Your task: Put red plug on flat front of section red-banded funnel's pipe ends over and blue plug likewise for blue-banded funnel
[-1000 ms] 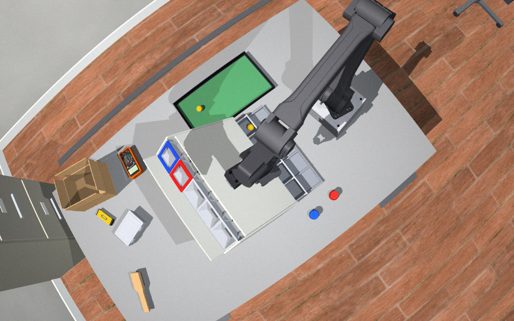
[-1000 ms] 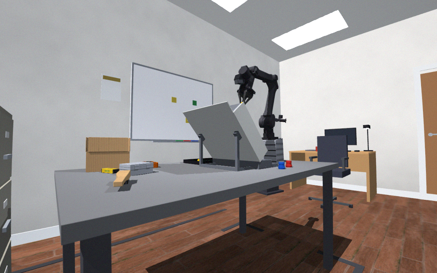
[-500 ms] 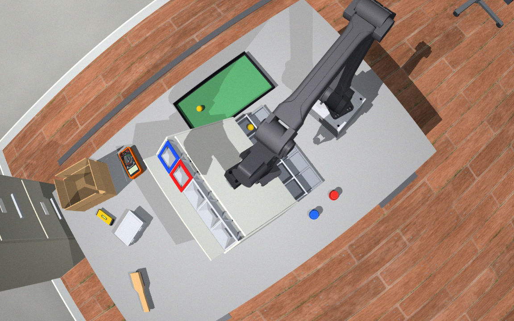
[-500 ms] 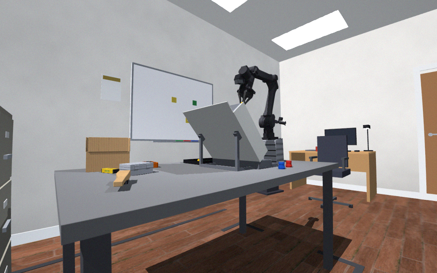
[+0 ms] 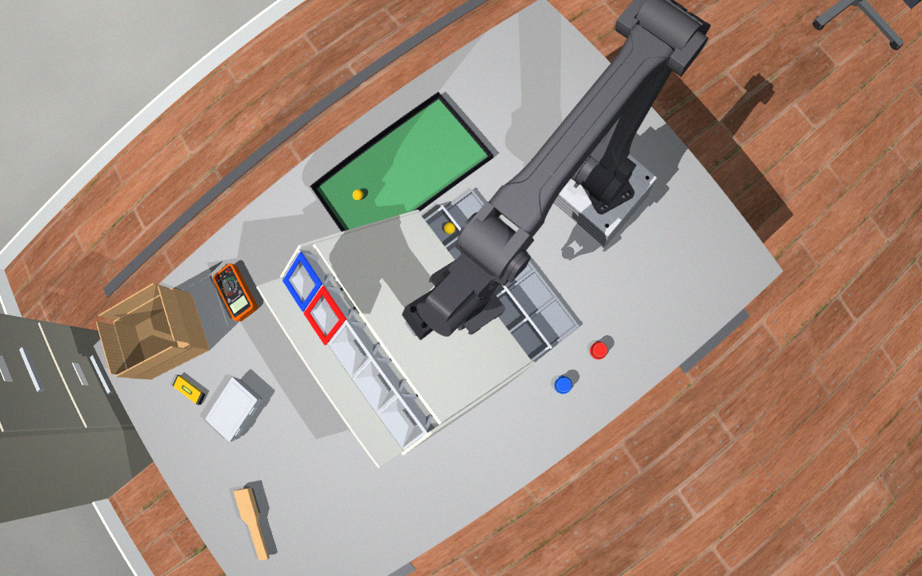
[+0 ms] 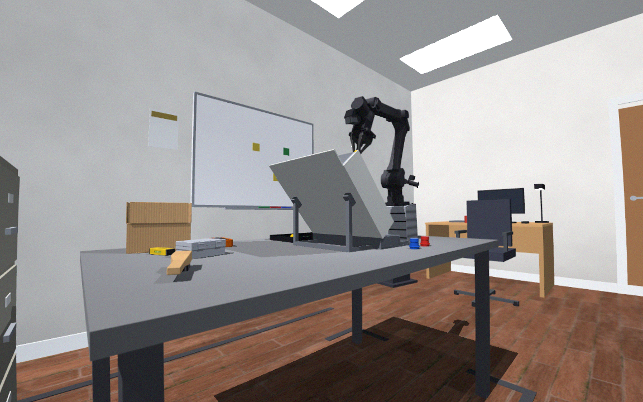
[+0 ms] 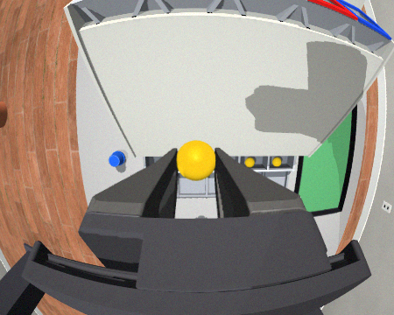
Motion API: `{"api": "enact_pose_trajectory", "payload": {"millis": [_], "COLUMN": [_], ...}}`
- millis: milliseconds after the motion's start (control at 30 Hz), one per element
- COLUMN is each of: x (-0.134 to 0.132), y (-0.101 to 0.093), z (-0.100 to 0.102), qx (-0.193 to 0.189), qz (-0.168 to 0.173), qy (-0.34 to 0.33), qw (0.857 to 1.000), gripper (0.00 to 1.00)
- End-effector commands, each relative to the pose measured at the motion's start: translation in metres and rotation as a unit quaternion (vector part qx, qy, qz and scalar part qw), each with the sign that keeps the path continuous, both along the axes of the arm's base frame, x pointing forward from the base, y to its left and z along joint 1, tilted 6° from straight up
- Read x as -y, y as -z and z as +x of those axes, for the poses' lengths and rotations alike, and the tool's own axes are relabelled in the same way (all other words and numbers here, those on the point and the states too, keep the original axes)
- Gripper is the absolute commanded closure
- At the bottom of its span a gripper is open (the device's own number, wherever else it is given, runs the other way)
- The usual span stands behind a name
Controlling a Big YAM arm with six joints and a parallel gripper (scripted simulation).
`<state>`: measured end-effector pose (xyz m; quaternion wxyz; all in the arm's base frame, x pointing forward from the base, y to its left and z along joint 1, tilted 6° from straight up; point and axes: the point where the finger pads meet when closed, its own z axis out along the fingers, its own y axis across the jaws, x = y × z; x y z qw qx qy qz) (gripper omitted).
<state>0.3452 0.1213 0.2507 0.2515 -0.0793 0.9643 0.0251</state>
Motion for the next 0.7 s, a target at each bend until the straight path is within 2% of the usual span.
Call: {"api": "enact_pose_trajectory", "payload": {"millis": [0,500,667], "x": [-0.008,-0.012,-0.018], "y": [-0.032,-0.043,-0.045], "z": [0.014,0.019,0.063], "qx": [0.025,0.025,0.024], "qz": [0.012,0.012,0.012], "qy": [0.002,0.002,0.002], "qw": [1.000,1.000,1.000], "gripper": [1.00,1.00,1.00]}}
